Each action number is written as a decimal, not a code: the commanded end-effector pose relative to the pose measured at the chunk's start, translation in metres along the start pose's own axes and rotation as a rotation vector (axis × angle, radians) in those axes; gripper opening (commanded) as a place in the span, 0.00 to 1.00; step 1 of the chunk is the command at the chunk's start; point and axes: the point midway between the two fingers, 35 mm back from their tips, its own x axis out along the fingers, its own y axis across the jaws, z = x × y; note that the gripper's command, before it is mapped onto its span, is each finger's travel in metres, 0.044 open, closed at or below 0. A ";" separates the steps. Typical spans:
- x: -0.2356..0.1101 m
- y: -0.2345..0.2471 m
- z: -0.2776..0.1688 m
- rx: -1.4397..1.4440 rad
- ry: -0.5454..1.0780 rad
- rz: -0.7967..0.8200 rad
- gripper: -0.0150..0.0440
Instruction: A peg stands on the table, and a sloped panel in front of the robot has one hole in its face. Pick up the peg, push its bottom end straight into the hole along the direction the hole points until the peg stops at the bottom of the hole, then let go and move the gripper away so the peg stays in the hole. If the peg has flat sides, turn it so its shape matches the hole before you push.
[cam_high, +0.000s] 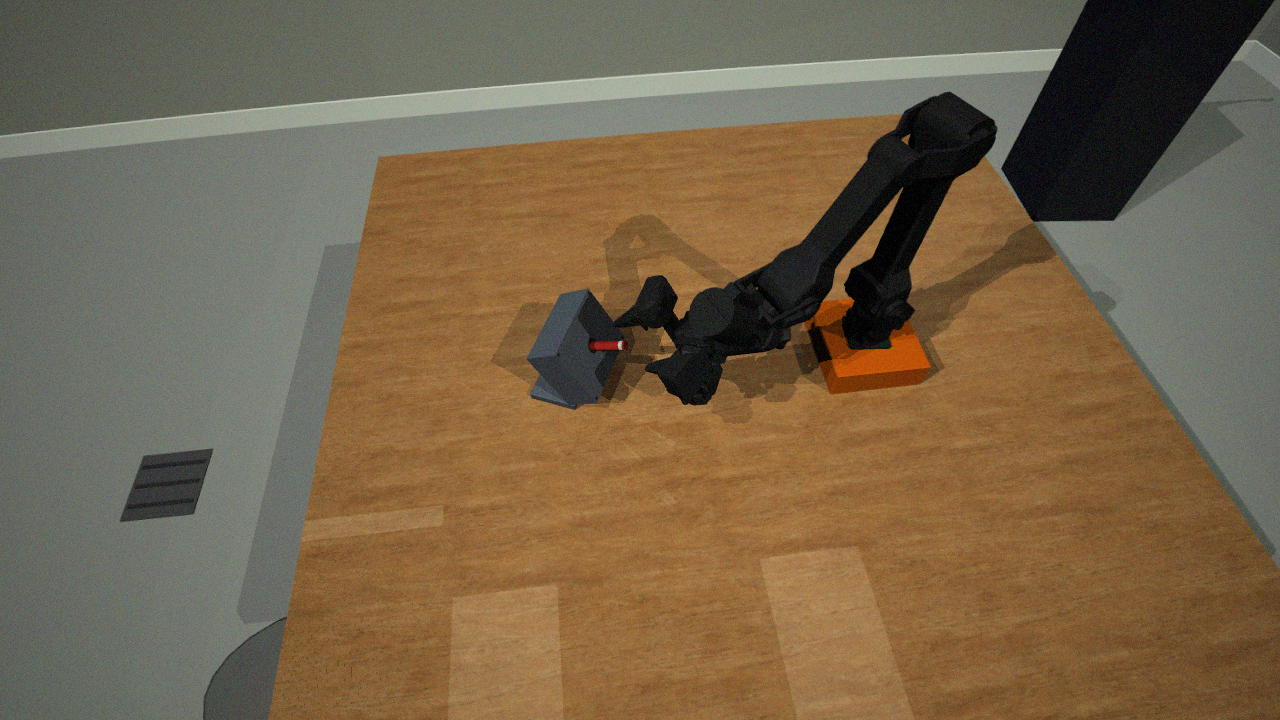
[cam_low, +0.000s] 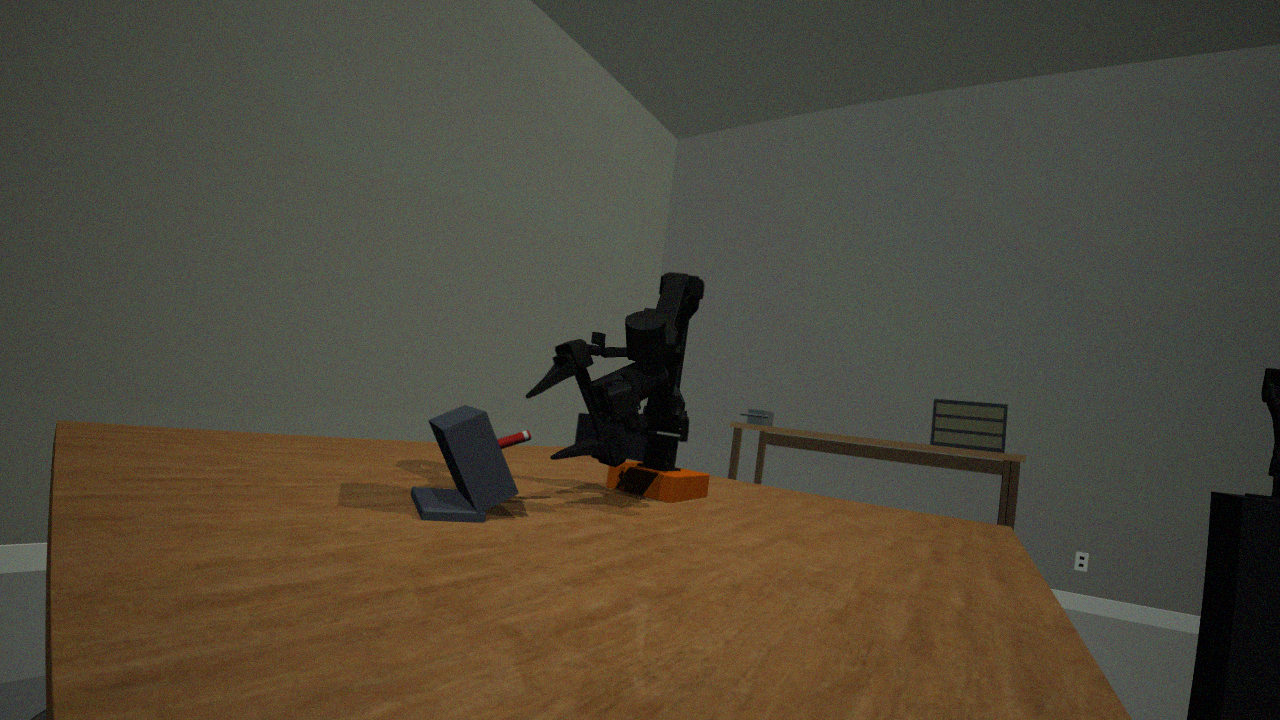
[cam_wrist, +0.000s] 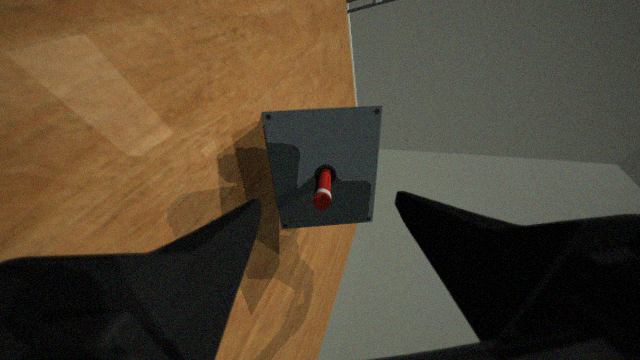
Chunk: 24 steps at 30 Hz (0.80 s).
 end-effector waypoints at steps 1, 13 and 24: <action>-0.007 -0.002 0.000 0.011 -0.001 -0.007 1.00; -0.023 0.000 0.001 0.008 -0.002 -0.007 1.00; -0.036 0.002 0.002 0.006 -0.004 -0.009 1.00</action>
